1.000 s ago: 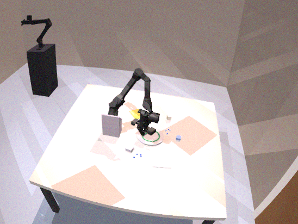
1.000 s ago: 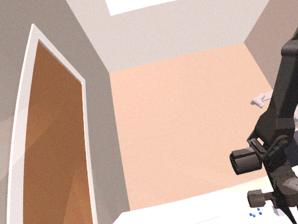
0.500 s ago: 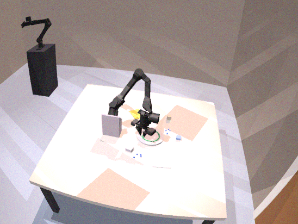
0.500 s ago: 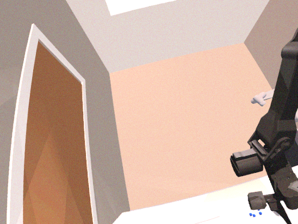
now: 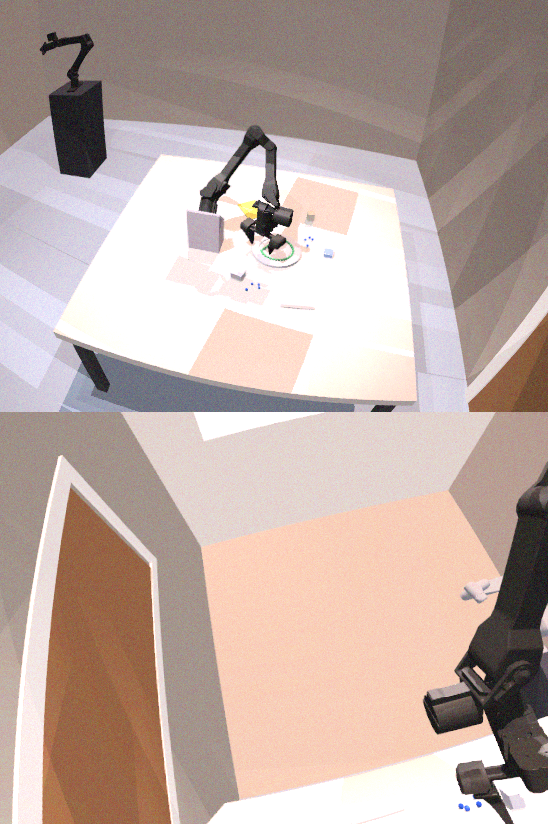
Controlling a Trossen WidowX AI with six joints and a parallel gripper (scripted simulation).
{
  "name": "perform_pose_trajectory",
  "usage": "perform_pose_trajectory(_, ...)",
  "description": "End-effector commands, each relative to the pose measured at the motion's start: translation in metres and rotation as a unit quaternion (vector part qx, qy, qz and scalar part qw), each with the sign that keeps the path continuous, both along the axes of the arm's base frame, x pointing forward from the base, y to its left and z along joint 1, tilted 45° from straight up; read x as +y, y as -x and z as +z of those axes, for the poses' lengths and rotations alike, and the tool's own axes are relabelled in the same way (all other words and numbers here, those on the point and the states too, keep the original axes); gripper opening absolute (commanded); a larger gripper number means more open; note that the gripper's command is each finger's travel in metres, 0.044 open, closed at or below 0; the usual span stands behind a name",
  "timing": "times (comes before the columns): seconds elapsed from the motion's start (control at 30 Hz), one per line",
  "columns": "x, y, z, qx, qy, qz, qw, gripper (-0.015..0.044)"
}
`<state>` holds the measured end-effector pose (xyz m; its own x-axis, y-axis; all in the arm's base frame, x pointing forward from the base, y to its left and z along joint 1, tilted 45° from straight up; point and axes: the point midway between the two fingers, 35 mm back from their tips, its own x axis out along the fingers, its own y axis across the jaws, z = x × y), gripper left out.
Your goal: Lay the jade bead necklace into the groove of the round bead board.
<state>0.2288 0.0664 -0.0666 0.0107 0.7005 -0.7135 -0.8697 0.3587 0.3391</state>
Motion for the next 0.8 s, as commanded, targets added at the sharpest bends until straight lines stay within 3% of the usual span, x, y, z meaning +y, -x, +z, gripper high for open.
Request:
perform_pose_trajectory(0.0,-0.001,-0.001,0.001,-0.003,0.001,0.002,1.0,0.044)
perform_pose_trajectory(0.4,-0.001,-0.001,0.001,-0.003,0.001,0.002,1.0,0.044)
perform_pose_trajectory(0.77,0.023,-0.04,0.058,0.053,0.0,-0.056,0.997,0.0151)
